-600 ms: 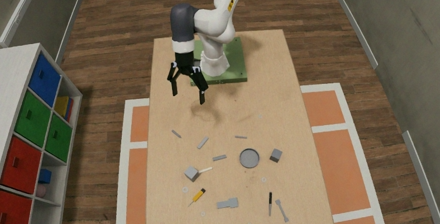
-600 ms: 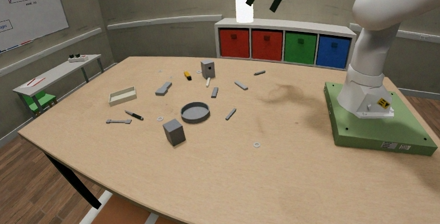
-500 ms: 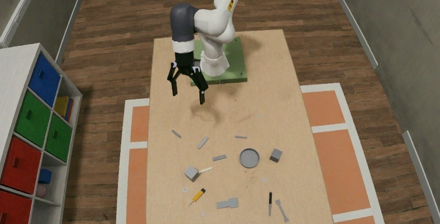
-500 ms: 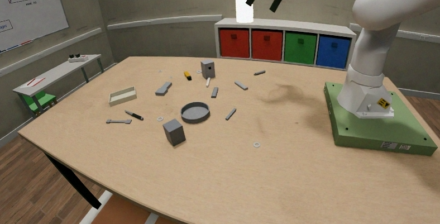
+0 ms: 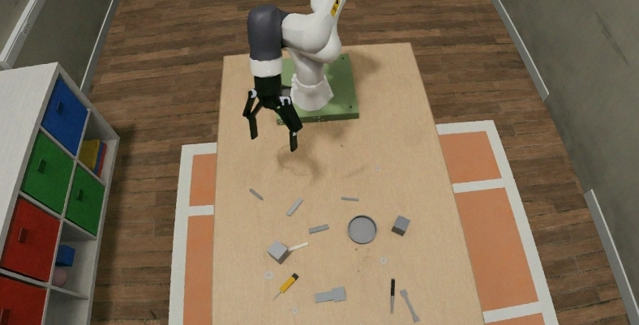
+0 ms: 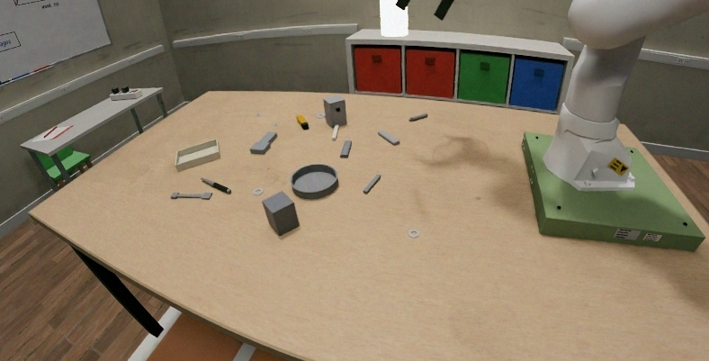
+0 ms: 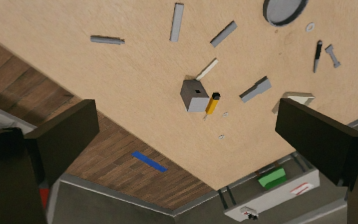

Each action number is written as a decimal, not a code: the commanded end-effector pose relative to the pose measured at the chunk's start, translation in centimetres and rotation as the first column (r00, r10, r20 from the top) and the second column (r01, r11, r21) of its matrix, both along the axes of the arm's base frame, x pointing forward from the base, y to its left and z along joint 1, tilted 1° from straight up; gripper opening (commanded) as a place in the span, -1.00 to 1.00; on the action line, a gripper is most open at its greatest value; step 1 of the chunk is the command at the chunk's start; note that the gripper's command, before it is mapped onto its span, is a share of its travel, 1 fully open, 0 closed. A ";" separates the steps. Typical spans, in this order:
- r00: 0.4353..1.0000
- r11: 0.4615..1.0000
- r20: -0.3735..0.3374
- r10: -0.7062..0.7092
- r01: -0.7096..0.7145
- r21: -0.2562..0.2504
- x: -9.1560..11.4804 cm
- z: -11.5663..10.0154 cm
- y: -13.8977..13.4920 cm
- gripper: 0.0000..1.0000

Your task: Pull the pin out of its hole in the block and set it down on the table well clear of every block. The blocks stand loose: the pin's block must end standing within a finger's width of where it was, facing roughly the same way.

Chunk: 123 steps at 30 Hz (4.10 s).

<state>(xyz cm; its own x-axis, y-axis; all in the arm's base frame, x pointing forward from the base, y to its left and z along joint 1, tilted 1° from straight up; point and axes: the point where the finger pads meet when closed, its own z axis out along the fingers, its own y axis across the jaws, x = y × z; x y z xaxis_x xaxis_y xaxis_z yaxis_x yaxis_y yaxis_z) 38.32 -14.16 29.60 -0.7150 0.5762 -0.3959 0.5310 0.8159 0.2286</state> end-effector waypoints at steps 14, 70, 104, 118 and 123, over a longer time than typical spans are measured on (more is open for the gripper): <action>1.000 1.000 0.000 0.000 0.000 0.000 0.0 0.0 0.0 1.00; 1.000 1.000 0.000 0.000 0.000 0.000 0.0 0.0 0.0 -0.38; 0.995 0.995 -0.096 0.005 0.004 0.098 6.5 -0.9 3.7 -0.38; 0.958 0.955 -0.235 -0.165 0.215 0.207 13.1 -4.0 4.2 -0.38; 0.918 0.922 -0.305 -0.252 0.324 0.214 15.9 -6.6 4.0 -0.38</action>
